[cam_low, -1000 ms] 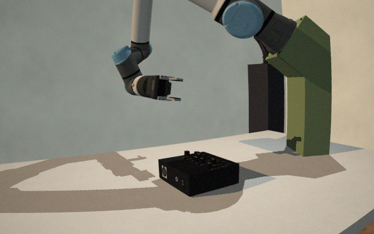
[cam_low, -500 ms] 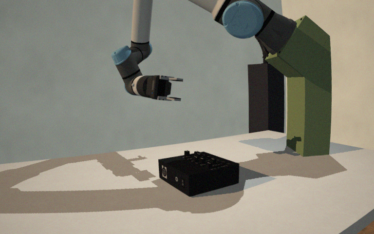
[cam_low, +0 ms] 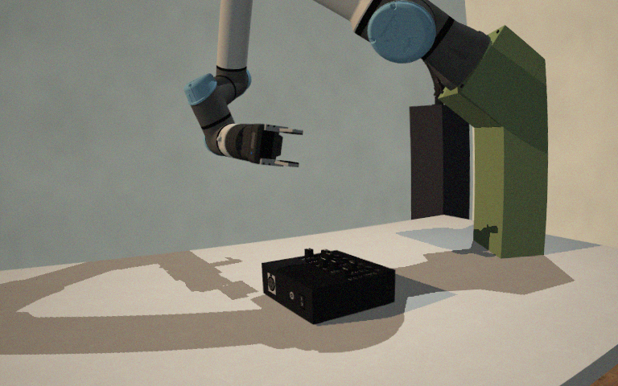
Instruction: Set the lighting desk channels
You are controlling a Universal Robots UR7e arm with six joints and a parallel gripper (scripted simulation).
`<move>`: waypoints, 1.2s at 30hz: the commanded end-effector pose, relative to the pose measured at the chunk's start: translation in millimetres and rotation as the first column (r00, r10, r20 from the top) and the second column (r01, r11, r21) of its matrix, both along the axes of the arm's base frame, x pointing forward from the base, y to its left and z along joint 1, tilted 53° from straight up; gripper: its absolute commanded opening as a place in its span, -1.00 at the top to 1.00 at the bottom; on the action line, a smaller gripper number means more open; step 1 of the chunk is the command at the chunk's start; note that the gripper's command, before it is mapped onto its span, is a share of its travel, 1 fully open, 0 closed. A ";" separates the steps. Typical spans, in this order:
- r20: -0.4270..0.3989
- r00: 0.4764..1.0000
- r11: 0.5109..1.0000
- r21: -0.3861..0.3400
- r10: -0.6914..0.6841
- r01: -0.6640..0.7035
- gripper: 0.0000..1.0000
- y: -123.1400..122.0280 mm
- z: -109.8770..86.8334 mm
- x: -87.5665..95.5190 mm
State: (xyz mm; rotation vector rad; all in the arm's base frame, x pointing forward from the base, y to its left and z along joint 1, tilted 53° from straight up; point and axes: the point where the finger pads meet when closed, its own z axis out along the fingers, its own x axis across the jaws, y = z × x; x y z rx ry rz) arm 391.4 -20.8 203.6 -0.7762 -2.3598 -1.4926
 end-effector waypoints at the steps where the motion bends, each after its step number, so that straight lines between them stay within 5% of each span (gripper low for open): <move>1: 0.016 1.000 1.000 -0.027 0.004 -0.003 -1.00 2.0 -0.5 0.8; 21: 0.154 0.986 0.960 -0.280 0.060 -0.015 -1.00 22.3 -11.5 8.5; 36: 0.309 0.931 0.799 -0.600 0.191 0.035 -1.00 50.1 -26.4 19.8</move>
